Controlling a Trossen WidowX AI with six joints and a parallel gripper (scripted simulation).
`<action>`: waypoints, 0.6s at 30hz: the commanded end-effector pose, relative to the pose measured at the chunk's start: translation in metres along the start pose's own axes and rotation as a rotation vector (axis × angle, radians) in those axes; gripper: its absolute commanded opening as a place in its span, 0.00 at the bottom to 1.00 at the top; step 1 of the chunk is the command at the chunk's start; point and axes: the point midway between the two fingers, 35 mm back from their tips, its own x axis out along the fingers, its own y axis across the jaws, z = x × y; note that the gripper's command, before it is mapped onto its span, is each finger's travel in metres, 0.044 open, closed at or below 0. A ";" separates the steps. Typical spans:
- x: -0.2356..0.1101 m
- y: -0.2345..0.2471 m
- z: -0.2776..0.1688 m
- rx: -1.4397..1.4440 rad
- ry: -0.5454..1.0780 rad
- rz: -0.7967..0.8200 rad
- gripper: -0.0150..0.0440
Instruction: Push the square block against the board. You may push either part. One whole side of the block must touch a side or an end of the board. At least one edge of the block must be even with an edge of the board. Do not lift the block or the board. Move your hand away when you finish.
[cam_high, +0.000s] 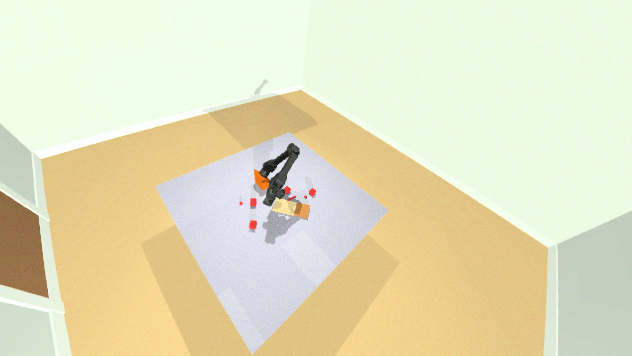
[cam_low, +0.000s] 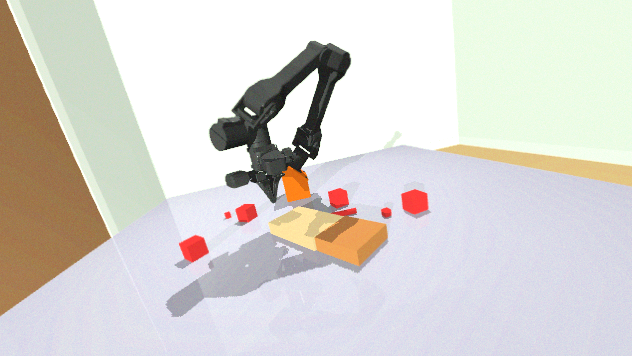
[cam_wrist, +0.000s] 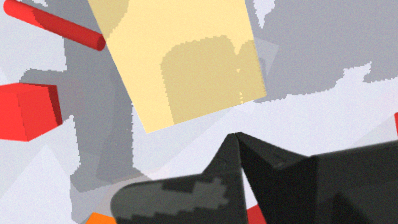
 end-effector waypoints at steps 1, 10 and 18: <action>0.006 0.014 -0.019 -0.109 0.003 0.008 0.25; 0.029 0.016 -0.022 -0.122 0.009 0.007 0.25; 0.062 0.019 -0.022 -0.132 0.000 0.012 0.25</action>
